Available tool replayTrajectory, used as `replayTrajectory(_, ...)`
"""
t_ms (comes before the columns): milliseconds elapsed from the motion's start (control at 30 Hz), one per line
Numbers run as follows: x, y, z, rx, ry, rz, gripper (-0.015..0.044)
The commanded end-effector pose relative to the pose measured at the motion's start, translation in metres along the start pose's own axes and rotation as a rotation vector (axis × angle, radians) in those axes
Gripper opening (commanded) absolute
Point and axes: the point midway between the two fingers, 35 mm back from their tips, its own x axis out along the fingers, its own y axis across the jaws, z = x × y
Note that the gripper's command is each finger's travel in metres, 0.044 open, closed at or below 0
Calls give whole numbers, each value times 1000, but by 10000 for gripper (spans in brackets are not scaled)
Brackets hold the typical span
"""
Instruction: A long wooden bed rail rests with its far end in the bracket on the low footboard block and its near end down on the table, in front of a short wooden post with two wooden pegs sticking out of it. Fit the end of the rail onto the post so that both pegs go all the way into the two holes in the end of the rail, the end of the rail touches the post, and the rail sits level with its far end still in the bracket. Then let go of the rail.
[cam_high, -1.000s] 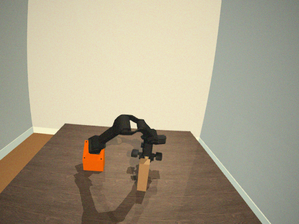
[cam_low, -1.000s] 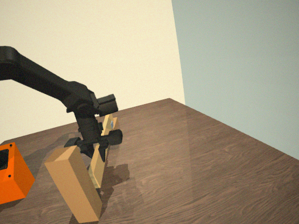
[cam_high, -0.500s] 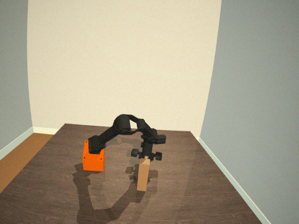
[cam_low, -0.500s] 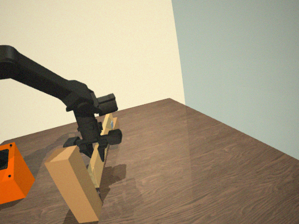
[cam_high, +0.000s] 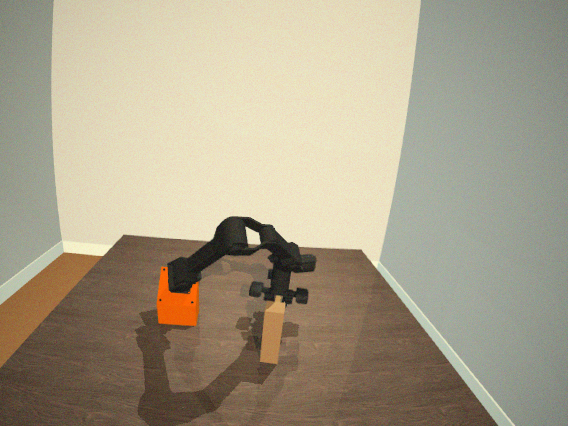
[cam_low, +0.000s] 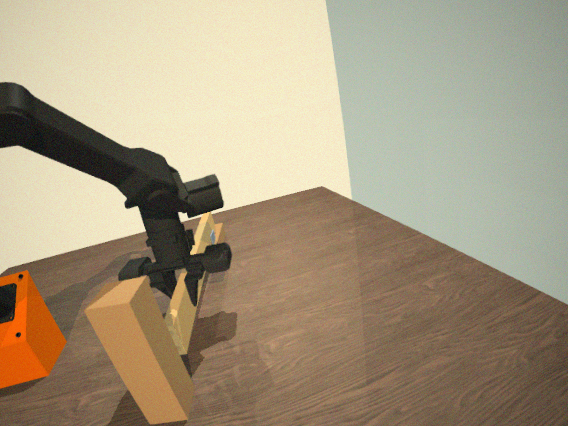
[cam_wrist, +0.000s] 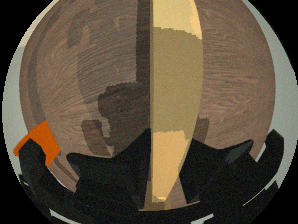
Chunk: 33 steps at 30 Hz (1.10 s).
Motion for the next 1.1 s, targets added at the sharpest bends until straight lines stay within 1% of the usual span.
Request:
replayTrajectory(0, -7, -3, 4, -3, -13, -13, 0)
replayTrajectory(1067, -23, -4, 4, -3, -13, -12, 0)
